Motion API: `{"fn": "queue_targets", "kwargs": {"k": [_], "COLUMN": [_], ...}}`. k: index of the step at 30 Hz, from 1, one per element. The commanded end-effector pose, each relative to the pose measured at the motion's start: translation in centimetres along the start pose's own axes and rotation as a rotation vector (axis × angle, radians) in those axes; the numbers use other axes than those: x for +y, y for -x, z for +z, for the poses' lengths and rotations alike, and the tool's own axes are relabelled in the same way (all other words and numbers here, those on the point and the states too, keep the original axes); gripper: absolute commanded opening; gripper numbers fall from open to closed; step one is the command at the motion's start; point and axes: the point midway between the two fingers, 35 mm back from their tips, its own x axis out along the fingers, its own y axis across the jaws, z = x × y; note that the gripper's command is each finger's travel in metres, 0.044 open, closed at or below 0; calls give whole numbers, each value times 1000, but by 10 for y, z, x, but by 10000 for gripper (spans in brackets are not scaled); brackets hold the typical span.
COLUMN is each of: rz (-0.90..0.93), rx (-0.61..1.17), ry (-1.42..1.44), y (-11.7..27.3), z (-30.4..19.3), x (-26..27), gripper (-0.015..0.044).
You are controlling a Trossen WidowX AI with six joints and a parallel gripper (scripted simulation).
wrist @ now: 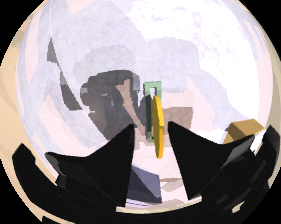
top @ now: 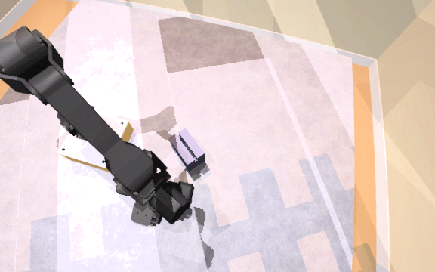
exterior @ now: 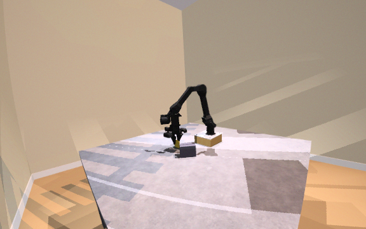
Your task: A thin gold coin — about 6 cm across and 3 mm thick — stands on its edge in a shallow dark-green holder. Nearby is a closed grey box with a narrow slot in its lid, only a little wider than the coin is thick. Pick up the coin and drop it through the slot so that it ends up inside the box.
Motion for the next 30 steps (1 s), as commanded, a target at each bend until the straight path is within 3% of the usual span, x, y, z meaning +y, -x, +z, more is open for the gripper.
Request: {"fn": "queue_targets", "kwargs": {"k": [1, 14, 19, 30], "rz": [-11, -11, -11, -11], "rx": [2, 2, 2, 2], "ry": [-4, -4, -4, -4], "y": [-8, -25, -25, -25], "z": [-1, -2, -2, -2], "x": [-4, -6, -6, -6], "gripper": [161, 161, 29, 0]}}
